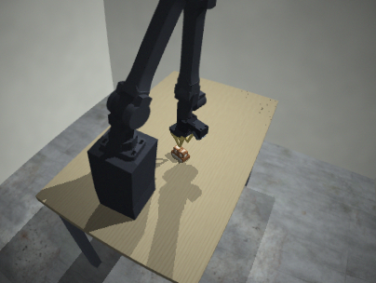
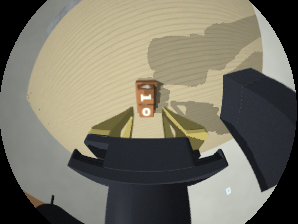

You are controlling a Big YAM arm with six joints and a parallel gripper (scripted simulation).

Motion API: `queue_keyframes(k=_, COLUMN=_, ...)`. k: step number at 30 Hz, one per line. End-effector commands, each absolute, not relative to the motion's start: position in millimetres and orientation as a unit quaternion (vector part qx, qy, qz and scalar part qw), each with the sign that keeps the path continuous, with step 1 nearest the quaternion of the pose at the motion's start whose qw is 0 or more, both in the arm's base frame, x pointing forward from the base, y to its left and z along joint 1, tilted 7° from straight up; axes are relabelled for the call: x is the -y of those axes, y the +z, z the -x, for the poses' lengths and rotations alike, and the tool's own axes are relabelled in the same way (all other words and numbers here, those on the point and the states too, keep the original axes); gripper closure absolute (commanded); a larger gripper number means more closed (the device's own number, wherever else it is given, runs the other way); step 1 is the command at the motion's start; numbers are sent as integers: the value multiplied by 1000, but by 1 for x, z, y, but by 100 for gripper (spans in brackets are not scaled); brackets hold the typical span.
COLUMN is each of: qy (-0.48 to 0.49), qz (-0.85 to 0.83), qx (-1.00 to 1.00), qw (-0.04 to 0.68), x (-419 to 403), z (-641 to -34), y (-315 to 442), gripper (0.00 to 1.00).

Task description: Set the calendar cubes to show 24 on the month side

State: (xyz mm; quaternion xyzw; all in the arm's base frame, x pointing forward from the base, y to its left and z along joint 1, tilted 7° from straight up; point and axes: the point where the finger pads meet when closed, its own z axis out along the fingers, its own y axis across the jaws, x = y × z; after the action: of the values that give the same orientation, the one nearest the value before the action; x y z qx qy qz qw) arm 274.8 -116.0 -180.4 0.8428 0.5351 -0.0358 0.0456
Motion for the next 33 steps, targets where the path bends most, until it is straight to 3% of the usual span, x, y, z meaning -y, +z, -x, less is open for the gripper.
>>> queue_keyframes(k=1, qy=-30, qz=-839, qx=-540, qw=55, x=122, z=-284, y=-186, gripper=56)
queue_keyframes(k=33, qy=-24, qz=-839, qx=-539, qw=63, x=127, z=-289, y=-205, gripper=56)
